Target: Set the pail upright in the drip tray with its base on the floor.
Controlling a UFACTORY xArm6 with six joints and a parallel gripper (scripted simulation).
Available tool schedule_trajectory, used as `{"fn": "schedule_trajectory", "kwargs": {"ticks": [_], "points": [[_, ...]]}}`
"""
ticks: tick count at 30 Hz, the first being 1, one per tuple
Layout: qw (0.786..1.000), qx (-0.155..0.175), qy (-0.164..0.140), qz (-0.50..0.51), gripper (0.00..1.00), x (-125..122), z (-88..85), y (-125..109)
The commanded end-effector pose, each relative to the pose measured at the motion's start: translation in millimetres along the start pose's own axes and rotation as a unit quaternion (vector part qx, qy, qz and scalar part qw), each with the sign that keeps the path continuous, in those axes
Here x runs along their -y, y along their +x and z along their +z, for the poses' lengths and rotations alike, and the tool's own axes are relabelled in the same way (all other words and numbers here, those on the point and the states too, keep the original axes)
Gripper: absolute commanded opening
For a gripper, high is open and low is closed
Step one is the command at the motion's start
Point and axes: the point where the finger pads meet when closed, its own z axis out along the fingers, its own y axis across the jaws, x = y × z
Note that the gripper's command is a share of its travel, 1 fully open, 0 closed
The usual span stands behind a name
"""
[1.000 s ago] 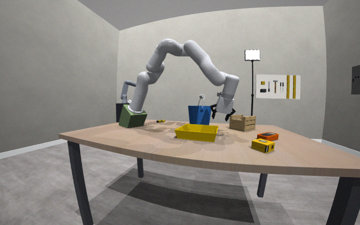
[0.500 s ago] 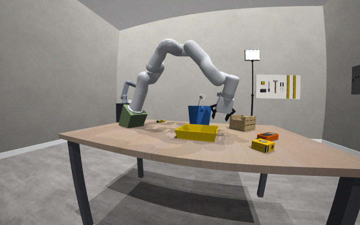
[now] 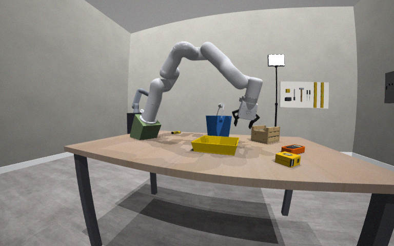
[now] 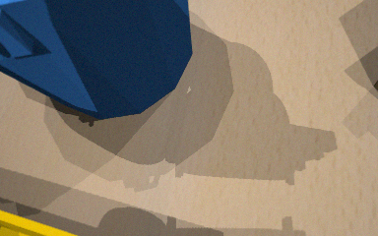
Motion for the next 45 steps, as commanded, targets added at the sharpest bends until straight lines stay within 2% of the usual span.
{"fn": "schedule_trajectory", "kwargs": {"ticks": [1,6,7,10,16,18,21,28,29,30,31,33,35,37,45], "points": [[1.000,0.016,-0.007,0.009,1.00,-7,-19.6,6],[0.998,0.052,-0.026,0.035,1.00,-17,-62.4,19],[0.998,0.054,-0.027,0.036,1.00,-17,-63.8,19],[0.995,0.082,-0.030,0.042,1.00,-12,-82.1,42],[0.989,0.126,-0.046,0.056,1.00,-2,-111.5,72],[0.989,0.126,-0.046,0.056,1.00,-2,-111.5,72],[0.983,0.158,-0.068,0.070,1.00,6,-135.8,91],[0.968,0.200,-0.115,0.097,1.00,19,-175.7,116],[0.967,0.202,-0.117,0.098,1.00,19,-177.9,117],[0.970,0.200,-0.112,0.085,1.00,28,-169.7,134],[0.971,0.199,-0.110,0.079,1.00,32,-166.3,141],[0.972,0.197,-0.107,0.071,1.00,37,-161.8,151],[0.972,0.197,-0.107,0.071,1.00,37,-161.8,151],[0.974,0.194,-0.100,0.051,1.00,52,-150.8,173],[0.978,0.190,-0.087,0.008,1.00,85,-129.5,216]]}}
